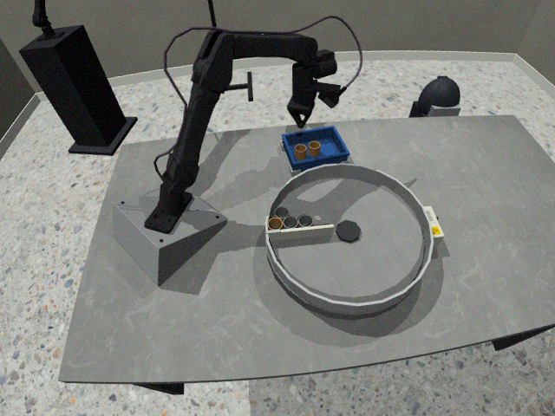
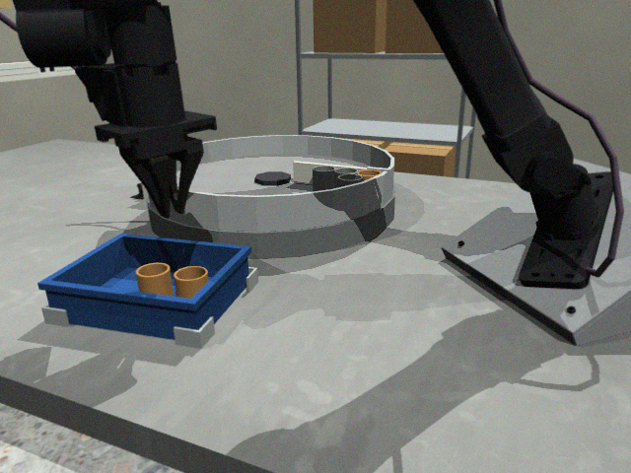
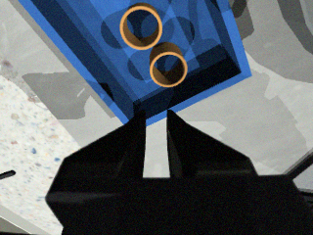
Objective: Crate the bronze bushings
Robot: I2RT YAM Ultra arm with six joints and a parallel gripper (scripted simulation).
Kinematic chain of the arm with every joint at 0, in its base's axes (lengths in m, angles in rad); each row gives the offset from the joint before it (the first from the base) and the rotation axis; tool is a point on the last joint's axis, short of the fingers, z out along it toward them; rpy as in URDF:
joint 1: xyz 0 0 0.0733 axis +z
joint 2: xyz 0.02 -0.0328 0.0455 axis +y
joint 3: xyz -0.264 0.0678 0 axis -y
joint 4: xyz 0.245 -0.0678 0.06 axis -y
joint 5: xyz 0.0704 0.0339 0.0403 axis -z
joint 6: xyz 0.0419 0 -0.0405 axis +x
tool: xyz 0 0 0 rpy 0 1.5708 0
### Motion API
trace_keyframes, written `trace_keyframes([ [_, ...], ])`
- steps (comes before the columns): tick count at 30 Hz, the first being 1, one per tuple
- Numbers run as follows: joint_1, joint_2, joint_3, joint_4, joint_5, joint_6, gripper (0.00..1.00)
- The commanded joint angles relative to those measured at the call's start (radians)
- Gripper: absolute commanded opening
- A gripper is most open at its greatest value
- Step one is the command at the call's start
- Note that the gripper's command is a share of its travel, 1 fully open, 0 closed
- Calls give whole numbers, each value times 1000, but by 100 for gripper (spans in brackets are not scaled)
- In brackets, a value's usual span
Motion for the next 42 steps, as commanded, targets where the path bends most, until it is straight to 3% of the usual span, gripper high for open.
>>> trace_keyframes([
  [1, -14, -28, 36, -6, 1, -5, 16],
  [22, -17, -38, 29, 5, -3, -11, 15],
  [28, -75, -97, -119, 46, -30, -65, 15],
  [33, -214, -214, -332, 102, -74, -194, 15],
  [35, -214, -214, -332, 102, -74, -194, 15],
  [39, -420, -314, -531, 150, -135, -384, 15],
  [42, -586, -352, -634, 173, -177, -541, 15],
])
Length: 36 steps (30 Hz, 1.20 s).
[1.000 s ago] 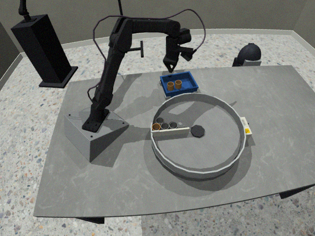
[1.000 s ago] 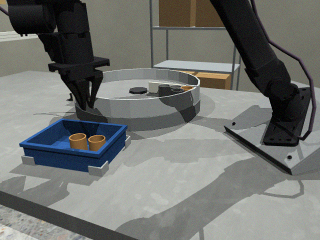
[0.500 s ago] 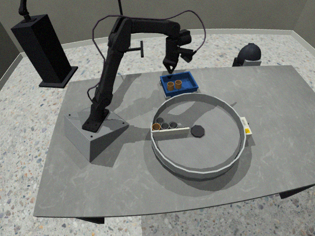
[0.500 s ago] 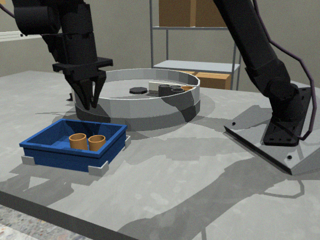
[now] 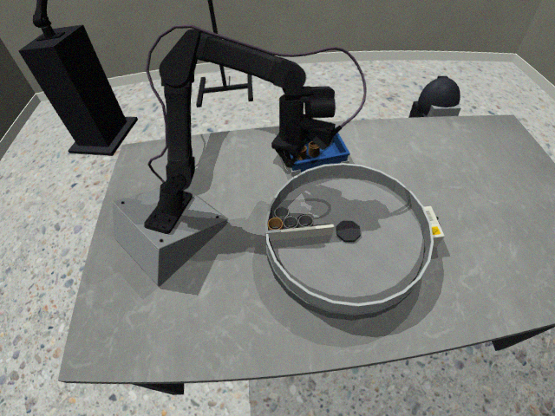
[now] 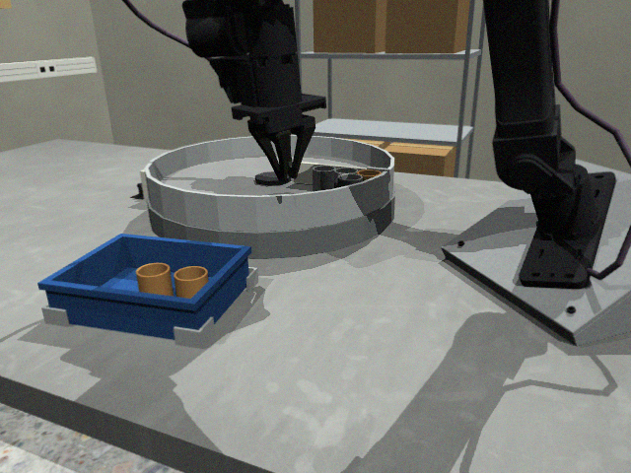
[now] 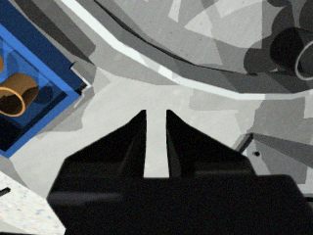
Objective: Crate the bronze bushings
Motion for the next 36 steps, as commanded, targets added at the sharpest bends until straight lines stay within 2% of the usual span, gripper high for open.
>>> trace_keyframes([
  [1, -160, -51, -87, 43, -58, -235, 15],
  [6, -392, 7, -157, 63, -125, -470, 15],
  [7, -423, 14, -121, 66, -128, -507, 15],
  [8, -448, 24, -123, 65, -137, -536, 15],
  [15, -502, 55, -158, 26, -172, -609, 15],
  [18, -502, 33, -138, 30, -172, -614, 15],
  [36, -503, 34, -135, 41, -170, -613, 15],
])
